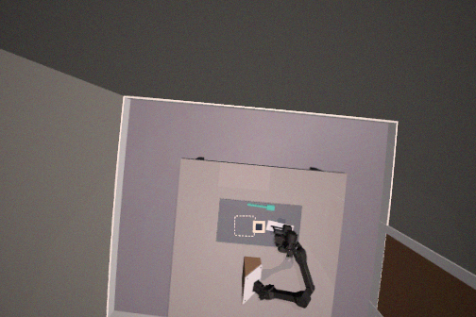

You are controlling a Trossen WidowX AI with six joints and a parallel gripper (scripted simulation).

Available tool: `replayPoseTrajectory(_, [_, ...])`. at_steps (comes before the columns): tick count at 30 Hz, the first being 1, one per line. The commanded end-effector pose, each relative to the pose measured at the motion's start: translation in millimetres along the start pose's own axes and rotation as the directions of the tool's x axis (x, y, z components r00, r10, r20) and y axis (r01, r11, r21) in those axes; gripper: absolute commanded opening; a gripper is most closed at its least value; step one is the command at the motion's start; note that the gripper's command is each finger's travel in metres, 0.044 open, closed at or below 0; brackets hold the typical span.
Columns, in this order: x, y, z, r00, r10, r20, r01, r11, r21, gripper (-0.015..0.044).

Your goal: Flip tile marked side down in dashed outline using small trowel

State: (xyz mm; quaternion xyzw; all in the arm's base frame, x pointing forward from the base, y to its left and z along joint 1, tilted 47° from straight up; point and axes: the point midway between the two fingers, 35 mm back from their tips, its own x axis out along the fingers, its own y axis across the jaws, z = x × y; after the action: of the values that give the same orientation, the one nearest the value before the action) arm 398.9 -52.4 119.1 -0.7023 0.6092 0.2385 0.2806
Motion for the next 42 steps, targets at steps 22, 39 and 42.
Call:
replayPoseTrajectory(22, [-34, 0, 0, 1.000, 0.004, -0.001, -0.004, 1.000, -0.016, 0.0270])
replayPoseTrajectory(39, [-6, -1, 1, 1.000, 0.003, -0.002, -0.003, 1.000, 0.019, 0.0270])
replayPoseTrajectory(42, [-1, -1, 1, 1.000, 0.003, -0.002, -0.003, 1.000, 0.025, 0.0270])
